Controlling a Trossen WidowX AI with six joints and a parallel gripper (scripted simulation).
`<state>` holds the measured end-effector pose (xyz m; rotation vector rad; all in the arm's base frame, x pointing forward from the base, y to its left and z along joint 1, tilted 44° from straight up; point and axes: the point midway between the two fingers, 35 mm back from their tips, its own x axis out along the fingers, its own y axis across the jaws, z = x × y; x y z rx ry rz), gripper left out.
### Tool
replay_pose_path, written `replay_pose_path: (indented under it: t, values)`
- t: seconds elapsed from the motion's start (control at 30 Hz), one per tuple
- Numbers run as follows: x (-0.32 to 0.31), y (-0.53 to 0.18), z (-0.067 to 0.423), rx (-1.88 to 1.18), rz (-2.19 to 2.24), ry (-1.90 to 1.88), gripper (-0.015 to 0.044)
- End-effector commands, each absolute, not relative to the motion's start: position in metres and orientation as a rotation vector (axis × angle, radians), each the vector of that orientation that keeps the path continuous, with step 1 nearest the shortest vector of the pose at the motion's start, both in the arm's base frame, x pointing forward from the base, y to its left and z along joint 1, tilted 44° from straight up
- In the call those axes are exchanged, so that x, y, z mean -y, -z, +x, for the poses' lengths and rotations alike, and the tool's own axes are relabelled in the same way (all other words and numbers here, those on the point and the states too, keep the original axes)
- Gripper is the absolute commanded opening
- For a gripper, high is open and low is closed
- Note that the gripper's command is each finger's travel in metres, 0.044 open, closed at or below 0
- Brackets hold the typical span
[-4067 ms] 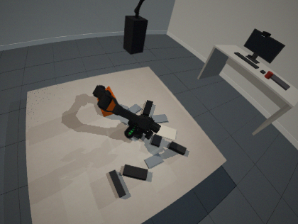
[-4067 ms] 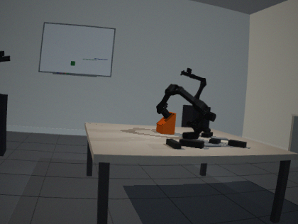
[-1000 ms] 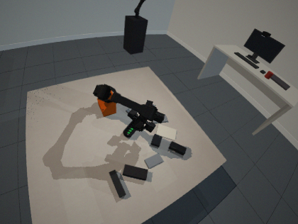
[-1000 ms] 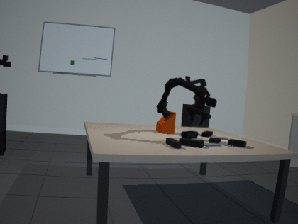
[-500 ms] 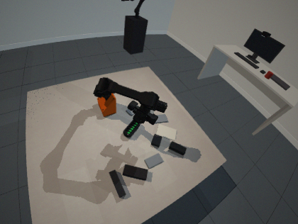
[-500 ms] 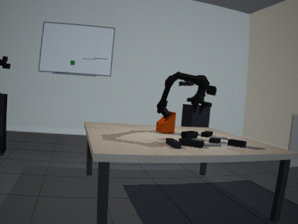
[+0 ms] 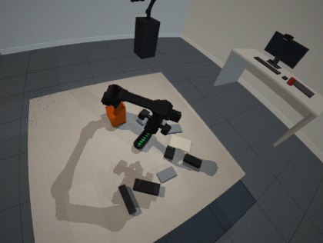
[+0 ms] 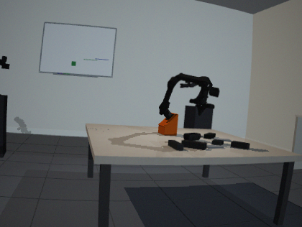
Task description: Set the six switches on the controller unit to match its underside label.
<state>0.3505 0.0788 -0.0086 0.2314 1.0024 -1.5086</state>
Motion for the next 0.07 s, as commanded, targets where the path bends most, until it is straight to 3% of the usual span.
replay_pose_path:
  t: [0.0, 0.03]
  values:
    - [-0.0796, 0.0079, 0.3506, -1.001, 0.237, 1.511, 0.0]
    - [-0.0796, 0.0079, 0.3506, -1.001, 0.237, 1.511, 0.0]
